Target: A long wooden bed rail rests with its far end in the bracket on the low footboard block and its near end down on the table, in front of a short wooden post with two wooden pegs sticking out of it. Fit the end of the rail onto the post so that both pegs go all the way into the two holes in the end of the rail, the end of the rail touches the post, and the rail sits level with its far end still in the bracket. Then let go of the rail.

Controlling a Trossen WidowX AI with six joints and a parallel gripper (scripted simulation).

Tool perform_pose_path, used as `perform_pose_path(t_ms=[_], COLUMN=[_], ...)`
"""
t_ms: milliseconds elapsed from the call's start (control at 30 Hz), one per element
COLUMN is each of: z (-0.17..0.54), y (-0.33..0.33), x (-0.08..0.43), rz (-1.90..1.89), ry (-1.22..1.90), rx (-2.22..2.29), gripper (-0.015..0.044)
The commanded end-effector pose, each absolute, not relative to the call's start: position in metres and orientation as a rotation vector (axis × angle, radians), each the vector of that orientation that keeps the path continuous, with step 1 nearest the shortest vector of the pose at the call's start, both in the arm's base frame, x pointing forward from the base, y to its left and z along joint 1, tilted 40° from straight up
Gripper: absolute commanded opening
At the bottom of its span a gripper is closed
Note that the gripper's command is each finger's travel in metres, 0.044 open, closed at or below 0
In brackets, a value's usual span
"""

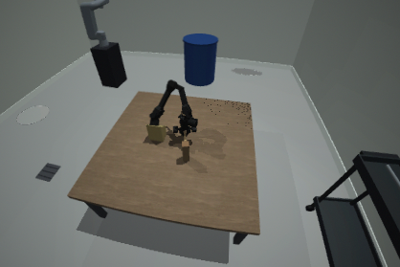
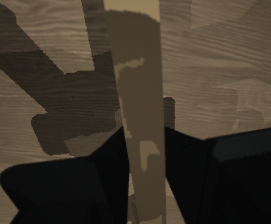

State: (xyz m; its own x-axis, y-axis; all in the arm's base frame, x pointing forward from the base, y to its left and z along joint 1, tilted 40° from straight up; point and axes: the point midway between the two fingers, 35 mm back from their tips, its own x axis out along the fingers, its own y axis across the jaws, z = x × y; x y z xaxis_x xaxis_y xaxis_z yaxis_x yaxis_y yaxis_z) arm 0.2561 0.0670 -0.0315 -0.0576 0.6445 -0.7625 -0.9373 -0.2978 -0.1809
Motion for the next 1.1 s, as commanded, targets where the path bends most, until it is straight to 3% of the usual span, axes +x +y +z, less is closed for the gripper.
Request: perform_pose_path(t_ms=[0, 1067], z=[-0.0314, -0.0349], y=[0.0656, 0.0586], x=[0.2566, 0.2606], rz=[1.651, 1.651], ry=[0.440, 0.440], rx=[-0.928, -0.929], gripper=[0.0000, 0.0000])
